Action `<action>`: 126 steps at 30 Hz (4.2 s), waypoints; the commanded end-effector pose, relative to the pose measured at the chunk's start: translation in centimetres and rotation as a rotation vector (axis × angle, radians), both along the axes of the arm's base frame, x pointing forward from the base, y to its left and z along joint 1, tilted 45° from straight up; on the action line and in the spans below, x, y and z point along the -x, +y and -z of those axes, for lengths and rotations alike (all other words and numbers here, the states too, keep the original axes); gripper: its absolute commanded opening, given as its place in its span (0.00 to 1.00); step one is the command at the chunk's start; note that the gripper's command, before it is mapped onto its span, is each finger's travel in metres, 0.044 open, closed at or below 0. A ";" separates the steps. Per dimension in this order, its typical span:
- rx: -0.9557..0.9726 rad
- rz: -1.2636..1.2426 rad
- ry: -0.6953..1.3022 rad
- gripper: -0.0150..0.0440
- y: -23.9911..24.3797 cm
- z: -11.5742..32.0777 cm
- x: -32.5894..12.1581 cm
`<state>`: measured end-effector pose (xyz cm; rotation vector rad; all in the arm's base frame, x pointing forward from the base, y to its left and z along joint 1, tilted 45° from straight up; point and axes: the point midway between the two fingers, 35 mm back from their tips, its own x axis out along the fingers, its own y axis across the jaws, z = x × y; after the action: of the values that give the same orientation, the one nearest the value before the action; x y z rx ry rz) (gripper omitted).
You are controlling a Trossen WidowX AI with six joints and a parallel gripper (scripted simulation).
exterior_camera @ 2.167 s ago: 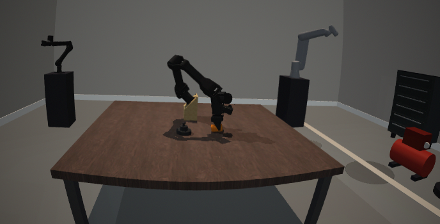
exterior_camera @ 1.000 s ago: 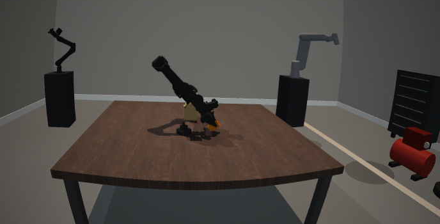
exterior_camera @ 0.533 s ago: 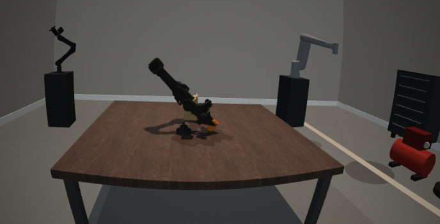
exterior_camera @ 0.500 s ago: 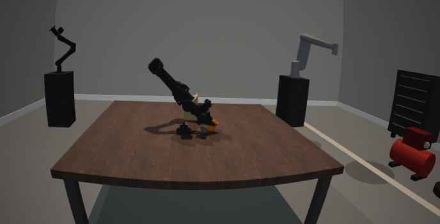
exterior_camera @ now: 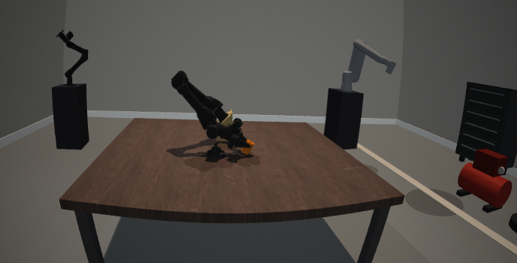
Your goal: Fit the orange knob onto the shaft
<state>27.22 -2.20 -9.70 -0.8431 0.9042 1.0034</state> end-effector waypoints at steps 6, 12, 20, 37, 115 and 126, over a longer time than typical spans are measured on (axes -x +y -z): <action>-0.001 0.001 -0.001 0.69 0.0 0.0 0.0; -0.001 0.001 -0.001 0.69 0.0 0.0 0.0; -0.001 0.001 -0.001 0.69 0.0 0.0 0.0; -0.001 0.001 -0.001 1.00 0.0 0.0 0.0; 0.780 1.499 -0.008 1.00 3.9 -3.8 -0.7; 0.779 1.499 -0.008 1.00 3.0 -2.8 -0.7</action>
<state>28.09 1.23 -6.40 -0.5020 1.5330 -0.6989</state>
